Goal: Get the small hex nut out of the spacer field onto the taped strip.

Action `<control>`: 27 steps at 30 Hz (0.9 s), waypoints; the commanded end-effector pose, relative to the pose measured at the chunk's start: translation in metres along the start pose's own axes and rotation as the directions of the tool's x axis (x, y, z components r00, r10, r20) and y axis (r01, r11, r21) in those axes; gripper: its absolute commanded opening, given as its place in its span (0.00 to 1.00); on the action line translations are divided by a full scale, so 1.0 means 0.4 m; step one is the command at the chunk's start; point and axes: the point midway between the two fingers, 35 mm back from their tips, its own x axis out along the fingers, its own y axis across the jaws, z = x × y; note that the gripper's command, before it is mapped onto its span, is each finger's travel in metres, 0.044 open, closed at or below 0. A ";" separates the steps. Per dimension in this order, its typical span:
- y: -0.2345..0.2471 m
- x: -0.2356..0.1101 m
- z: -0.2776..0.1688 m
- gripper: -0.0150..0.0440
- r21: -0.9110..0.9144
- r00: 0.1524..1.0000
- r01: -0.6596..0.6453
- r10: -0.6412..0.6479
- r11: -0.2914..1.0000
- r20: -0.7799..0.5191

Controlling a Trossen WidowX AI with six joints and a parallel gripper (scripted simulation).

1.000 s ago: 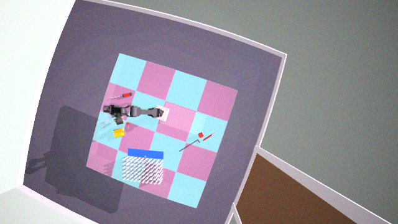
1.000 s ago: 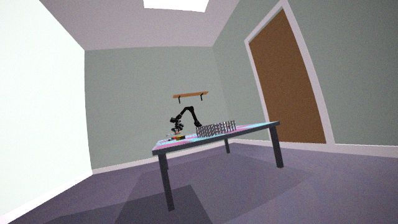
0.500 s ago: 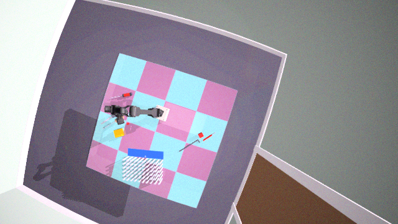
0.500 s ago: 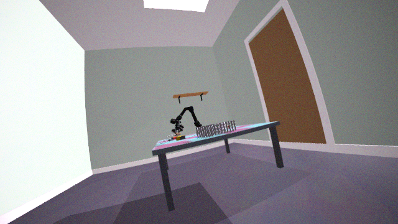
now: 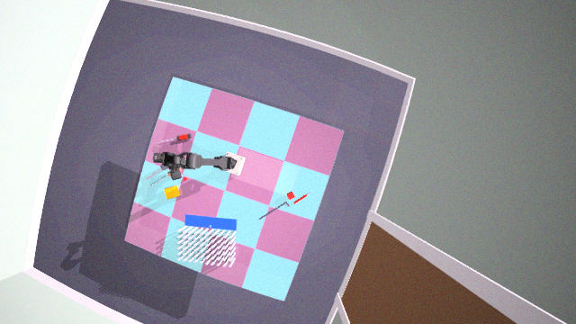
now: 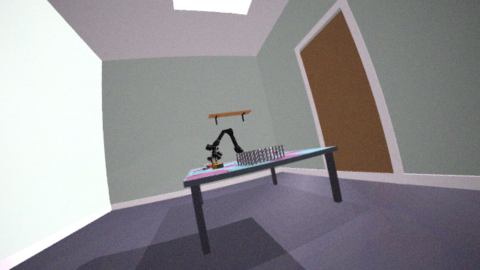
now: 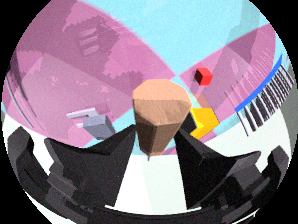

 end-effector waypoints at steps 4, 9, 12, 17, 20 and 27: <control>0.005 0.015 0.012 0.25 -0.003 1.000 -0.001 0.001 1.000 -0.001; 0.006 0.023 0.020 0.25 -0.003 1.000 -0.001 0.001 1.000 0.000; 0.008 0.028 0.026 0.25 -0.003 1.000 -0.001 0.001 1.000 0.000; 0.009 0.037 0.034 0.25 -0.003 1.000 -0.001 0.001 1.000 0.000; 0.010 0.042 0.040 0.25 -0.003 1.000 0.000 0.000 1.000 0.000; 0.012 0.053 0.052 0.25 -0.002 1.000 0.000 0.000 1.000 0.000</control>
